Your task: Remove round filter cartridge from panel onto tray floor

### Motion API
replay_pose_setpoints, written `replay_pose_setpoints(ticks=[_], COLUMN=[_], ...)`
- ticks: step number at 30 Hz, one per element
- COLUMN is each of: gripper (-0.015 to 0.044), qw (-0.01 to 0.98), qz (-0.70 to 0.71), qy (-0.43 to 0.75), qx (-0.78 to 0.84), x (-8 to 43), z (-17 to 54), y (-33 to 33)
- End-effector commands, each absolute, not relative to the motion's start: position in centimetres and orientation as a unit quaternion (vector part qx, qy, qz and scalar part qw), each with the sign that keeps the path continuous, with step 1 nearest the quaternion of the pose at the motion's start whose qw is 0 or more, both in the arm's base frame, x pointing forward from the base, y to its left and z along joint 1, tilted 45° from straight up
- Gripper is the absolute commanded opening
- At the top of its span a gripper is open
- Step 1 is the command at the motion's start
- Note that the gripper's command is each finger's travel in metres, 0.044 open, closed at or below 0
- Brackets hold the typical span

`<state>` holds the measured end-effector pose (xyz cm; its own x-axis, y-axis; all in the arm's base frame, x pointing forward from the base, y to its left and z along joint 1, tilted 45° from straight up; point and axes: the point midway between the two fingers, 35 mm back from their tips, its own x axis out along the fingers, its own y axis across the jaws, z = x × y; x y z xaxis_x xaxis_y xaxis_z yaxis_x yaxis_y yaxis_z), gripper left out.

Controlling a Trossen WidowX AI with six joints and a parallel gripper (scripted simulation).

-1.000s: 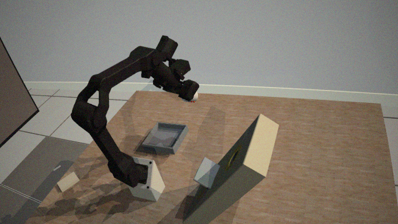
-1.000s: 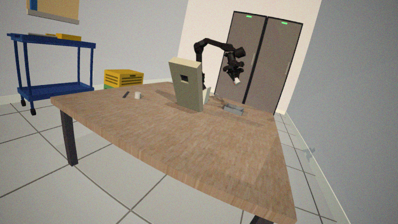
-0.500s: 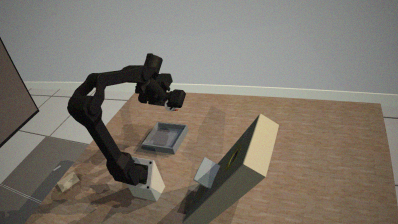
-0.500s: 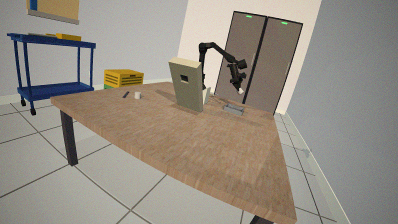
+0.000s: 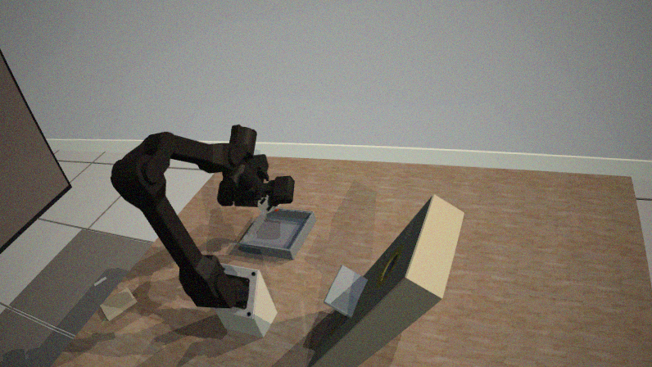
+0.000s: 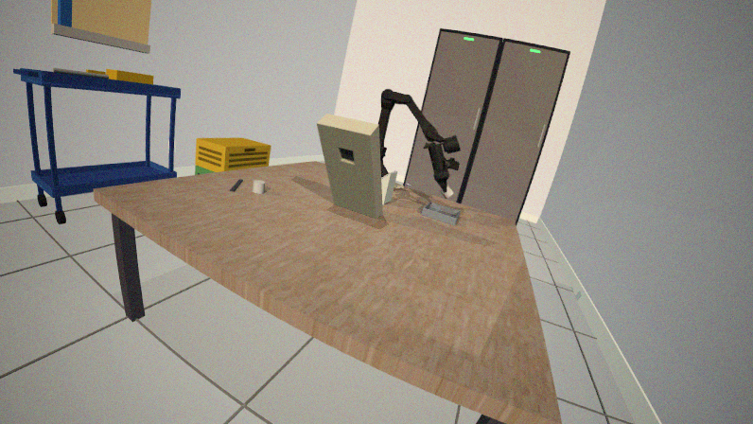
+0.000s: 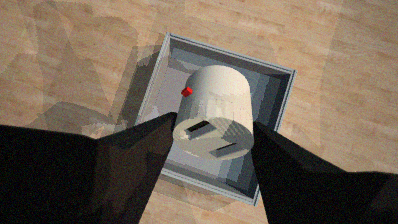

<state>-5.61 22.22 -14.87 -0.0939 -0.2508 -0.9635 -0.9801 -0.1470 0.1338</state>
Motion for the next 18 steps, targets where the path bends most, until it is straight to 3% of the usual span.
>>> replay_pose_setpoints(ticks=[1,17,18], gripper=[0.0000,0.0000,0.0026], qw=[0.362,0.361,0.358], qz=[0.512,0.512,0.508], qy=[0.539,0.540,0.540], qx=[-0.562,-0.562,-0.568], x=[-5.9,-5.9,-5.7], z=[-15.2,-20.3,-20.0], y=[22.3,17.4,17.4])
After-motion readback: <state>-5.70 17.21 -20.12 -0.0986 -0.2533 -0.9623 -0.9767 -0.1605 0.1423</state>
